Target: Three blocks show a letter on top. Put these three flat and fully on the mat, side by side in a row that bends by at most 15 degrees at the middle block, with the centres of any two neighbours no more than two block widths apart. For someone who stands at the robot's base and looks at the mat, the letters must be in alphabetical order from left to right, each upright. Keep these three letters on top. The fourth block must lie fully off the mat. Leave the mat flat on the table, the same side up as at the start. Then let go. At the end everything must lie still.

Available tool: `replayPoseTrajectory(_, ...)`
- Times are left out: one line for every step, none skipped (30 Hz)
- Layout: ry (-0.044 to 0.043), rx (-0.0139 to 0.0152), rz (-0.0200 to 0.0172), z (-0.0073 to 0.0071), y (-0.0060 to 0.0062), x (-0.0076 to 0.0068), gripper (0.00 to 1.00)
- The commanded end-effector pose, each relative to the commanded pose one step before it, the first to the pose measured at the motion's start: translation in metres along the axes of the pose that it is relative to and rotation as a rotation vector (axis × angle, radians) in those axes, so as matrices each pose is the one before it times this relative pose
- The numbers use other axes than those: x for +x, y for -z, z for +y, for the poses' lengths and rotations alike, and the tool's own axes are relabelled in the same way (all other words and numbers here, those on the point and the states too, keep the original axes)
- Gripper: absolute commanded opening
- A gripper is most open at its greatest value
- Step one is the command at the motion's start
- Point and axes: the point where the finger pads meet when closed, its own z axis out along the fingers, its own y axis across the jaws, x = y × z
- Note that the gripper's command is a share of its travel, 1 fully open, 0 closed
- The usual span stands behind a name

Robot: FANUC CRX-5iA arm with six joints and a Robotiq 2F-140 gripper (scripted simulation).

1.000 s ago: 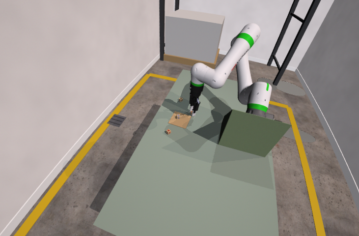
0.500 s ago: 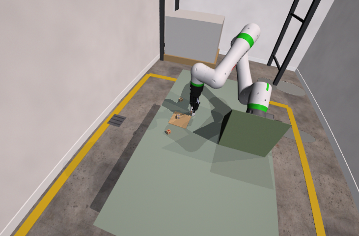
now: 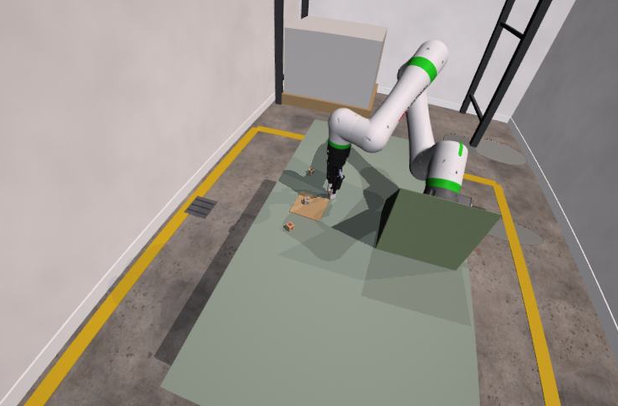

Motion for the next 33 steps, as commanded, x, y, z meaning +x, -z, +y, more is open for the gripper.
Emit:
replayPoseTrajectory(-0.00001, 0.00006, 0.00017, -0.00006, 0.00008, 0.00011, 0.13)
replayPoseTrajectory(0.00000, 0.00000, 0.00000, 0.00000, 0.00000, 0.00000, 0.13)
replayPoseTrajectory(0.00000, 0.00000, 0.00000, 0.00000, 0.00000, 0.00000, 0.13)
replayPoseTrajectory(0.00000, 0.00000, 0.00000, 0.00000, 0.00000, 0.00000, 0.13)
replayPoseTrajectory(0.00000, 0.00000, 0.00000, 0.00000, 0.00000, 0.00000, 0.13)
replayPoseTrajectory(0.00000, 0.00000, 0.00000, 0.00000, 0.00000, 0.00000, 0.13)
replayPoseTrajectory(0.00000, 0.00000, 0.00000, 0.00000, 0.00000, 0.00000, 0.13)
replayPoseTrajectory(0.00000, 0.00000, 0.00000, 0.00000, 0.00000, 0.00000, 0.13)
replayPoseTrajectory(0.00000, 0.00000, 0.00000, 0.00000, 0.00000, 0.00000, 0.13)
replayPoseTrajectory(0.00000, 0.00000, 0.00000, 0.00000, 0.00000, 0.00000, 0.13)
replayPoseTrajectory(0.00000, 0.00000, 0.00000, 0.00000, 0.00000, 0.00000, 0.13)
replayPoseTrajectory(0.00000, 0.00000, 0.00000, 0.00000, 0.00000, 0.00000, 0.13)
replayPoseTrajectory(0.00000, 0.00000, 0.00000, 0.00000, 0.00000, 0.00000, 0.13)
replayPoseTrajectory(0.00000, 0.00000, 0.00000, 0.00000, 0.00000, 0.00000, 0.13)
replayPoseTrajectory(0.00000, 0.00000, 0.00000, 0.00000, 0.00000, 0.00000, 0.13)
replayPoseTrajectory(0.00000, 0.00000, 0.00000, 0.00000, 0.00000, 0.00000, 0.13)
replayPoseTrajectory(0.00000, 0.00000, 0.00000, 0.00000, 0.00000, 0.00000, 0.13)
replayPoseTrajectory(0.00000, 0.00000, 0.00000, 0.00000, 0.00006, 0.00000, 0.13)
replayPoseTrajectory(-0.00001, -0.00001, 0.00000, 0.00001, 0.00038, 0.00000, 0.13)
replayPoseTrajectory(-0.00001, -0.00002, 0.00000, 0.00001, 0.00096, 0.00000, 0.13)
replayPoseTrajectory(0.00000, 0.00000, 0.00000, 0.00000, 0.00170, 0.00000, 0.13)
replayPoseTrajectory(0.00001, 0.00002, 0.00001, -0.00001, 0.00254, 0.00000, 0.13)
replayPoseTrajectory(0.00000, 0.00000, 0.00000, 0.00000, 0.00000, 0.00000, 0.13)
replayPoseTrajectory(0.00000, 0.00000, 0.00000, 0.00000, 0.00000, 0.00000, 0.13)
replayPoseTrajectory(0.00000, -0.00001, 0.00000, 0.00000, 0.00345, 0.00000, 0.13)
replayPoseTrajectory(-0.00001, -0.00001, 0.00000, 0.00000, 0.00436, 0.00000, 0.13)
replayPoseTrajectory(0.00000, 0.00000, 0.00000, 0.00000, 0.00523, 0.00000, 0.13)
replayPoseTrajectory(0.00001, 0.00002, 0.00000, -0.00001, 0.00602, 0.00000, 0.13)
replayPoseTrajectory(-0.00001, -0.00002, 0.00000, 0.00001, 0.00672, 0.00000, 0.13)
replayPoseTrajectory(0.00000, 0.00000, 0.00000, 0.00000, 0.00726, 0.00000, 0.13)
replayPoseTrajectory(0.00000, 0.00000, 0.00000, 0.00000, 0.00763, 0.00000, 0.13)
replayPoseTrajectory(0.00000, 0.00001, 0.00000, 0.00000, 0.00781, 0.00000, 0.13)
replayPoseTrajectory(-0.00001, -0.00001, 0.00000, 0.00001, 0.00778, 0.00000, 0.13)
